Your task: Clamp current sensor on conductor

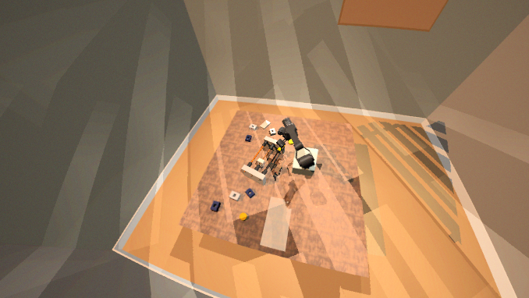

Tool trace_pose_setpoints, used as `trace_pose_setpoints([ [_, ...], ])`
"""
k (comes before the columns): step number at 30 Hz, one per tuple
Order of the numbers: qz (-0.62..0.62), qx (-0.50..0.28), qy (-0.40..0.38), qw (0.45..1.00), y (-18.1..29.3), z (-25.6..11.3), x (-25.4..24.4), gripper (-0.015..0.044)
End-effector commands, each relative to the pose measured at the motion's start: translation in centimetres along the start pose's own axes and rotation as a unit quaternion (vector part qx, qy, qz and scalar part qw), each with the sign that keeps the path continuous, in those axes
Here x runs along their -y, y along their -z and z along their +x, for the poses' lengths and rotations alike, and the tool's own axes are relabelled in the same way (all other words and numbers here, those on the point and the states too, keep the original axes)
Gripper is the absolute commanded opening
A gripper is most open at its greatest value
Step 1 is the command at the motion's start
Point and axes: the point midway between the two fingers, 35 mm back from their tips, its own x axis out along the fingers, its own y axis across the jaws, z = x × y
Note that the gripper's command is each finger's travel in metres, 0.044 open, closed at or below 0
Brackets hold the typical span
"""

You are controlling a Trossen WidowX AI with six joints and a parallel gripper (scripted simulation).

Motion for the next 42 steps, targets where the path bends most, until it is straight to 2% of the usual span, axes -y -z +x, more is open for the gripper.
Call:
trace_pose_setpoints([
  [1,0.034,-0.019,-0.038,0.999,1.0,0.2,0.4,0.044],
  [21,0.033,-0.021,-0.038,0.999,1.0,0.2,0.2,0.044],
  [28,-0.027,-0.103,-0.062,0.992,2.7,1.9,-8.4,0.044],
  [35,-0.086,-0.201,-0.074,0.973,7.8,2.9,-16.3,0.044],
  [42,-0.091,-0.211,-0.075,0.97,8.4,3.0,-17.0,0.044],
])
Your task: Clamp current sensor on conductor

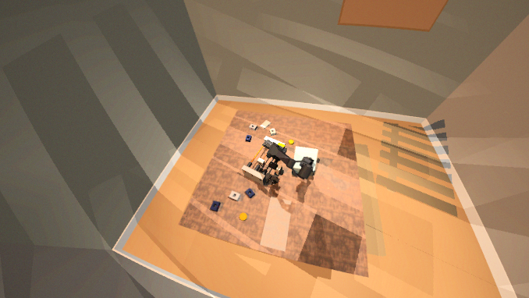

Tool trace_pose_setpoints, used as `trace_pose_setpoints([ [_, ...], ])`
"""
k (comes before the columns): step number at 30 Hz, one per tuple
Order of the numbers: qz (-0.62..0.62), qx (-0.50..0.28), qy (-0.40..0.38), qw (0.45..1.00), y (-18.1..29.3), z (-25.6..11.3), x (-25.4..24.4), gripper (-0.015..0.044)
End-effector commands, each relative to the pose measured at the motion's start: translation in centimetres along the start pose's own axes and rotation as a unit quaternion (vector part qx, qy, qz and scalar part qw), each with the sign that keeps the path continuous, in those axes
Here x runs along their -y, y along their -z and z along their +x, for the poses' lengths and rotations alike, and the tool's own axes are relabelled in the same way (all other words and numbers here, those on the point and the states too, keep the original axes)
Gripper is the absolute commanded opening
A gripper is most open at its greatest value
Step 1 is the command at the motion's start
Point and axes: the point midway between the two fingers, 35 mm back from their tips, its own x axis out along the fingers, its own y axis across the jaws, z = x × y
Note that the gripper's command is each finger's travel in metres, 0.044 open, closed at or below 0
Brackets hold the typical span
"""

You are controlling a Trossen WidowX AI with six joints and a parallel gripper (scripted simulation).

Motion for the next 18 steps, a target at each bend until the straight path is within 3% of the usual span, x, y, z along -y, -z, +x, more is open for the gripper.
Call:
trace_pose_setpoints([
  [1,0.001,-0.006,-0.002,1.0,0.3,0.3,-0.5,0.044],
  [18,0.002,-0.005,-0.001,1.0,0.1,3.0,-0.5,0.044],
])
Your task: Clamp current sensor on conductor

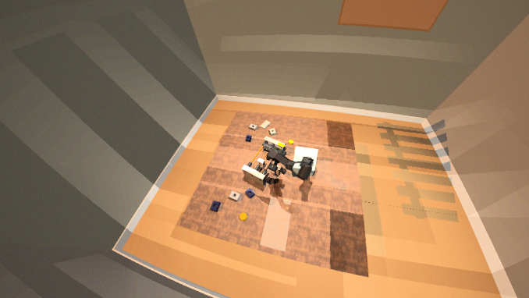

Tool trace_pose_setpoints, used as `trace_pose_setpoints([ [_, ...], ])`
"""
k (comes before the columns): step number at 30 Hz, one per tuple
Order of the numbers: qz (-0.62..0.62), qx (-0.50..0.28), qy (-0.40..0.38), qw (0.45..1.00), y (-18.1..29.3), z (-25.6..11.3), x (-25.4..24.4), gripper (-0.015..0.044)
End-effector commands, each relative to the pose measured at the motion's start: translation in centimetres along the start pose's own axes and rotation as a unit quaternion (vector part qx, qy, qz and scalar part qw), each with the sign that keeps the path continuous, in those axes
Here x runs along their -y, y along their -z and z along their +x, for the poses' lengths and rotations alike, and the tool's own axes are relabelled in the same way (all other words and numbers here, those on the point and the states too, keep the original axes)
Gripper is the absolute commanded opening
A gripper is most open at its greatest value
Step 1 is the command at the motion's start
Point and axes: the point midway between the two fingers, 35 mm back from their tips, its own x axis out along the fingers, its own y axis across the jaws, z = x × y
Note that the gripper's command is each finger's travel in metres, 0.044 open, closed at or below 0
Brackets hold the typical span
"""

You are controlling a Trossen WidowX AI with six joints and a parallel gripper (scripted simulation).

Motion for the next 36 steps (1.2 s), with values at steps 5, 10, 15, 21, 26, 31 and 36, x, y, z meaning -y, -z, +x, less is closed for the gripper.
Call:
trace_pose_setpoints([
  [5,0.004,-0.003,-0.002,1.0,0.1,1.5,0.0,0.044],
  [10,0.004,-0.003,-0.002,1.0,0.2,2.3,0.0,0.044],
  [15,0.004,-0.004,-0.003,1.0,0.3,3.1,-0.1,0.044],
  [21,0.004,-0.004,-0.004,1.0,0.4,3.8,-0.1,0.044],
  [26,-0.001,-0.001,-0.002,1.0,0.2,3.4,-0.1,0.0309],
  [31,-0.001,-0.001,-0.002,1.0,0.2,3.4,-0.1,0.0256],
  [36,-0.001,-0.001,-0.002,1.0,0.2,3.4,-0.1,0.0222],
])
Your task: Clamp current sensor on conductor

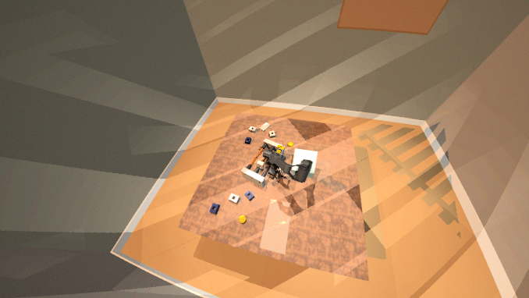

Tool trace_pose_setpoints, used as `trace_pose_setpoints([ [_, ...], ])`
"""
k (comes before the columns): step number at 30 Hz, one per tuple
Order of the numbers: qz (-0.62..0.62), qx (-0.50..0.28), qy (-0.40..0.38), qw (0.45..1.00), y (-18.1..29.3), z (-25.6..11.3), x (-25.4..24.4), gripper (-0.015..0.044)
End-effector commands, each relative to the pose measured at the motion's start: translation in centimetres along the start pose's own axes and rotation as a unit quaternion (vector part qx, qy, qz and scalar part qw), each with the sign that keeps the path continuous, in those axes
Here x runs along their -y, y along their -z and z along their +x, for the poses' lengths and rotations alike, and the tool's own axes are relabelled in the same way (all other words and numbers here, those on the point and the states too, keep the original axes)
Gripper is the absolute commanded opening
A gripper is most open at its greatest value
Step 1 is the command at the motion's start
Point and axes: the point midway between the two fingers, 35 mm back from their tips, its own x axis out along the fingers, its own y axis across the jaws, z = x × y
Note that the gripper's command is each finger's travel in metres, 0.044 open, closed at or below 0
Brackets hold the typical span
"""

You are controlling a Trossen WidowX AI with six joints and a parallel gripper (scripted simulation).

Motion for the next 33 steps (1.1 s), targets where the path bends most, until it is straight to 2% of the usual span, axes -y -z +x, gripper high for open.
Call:
trace_pose_setpoints([
  [1,-0.001,0.0,0.0,1.0,0.0,0.0,0.0,0.0216],
  [3,-0.001,0.0,0.0,1.0,0.0,0.0,0.0,0.0202],
  [11,0.001,0.002,0.005,1.0,-0.7,-3.0,0.1,0.0],
  [26,0.004,-0.003,0.001,1.0,-0.1,-11.9,0.1,0.0],
  [33,0.022,-0.003,0.0,1.0,-0.1,-12.3,0.2,0.0],
])
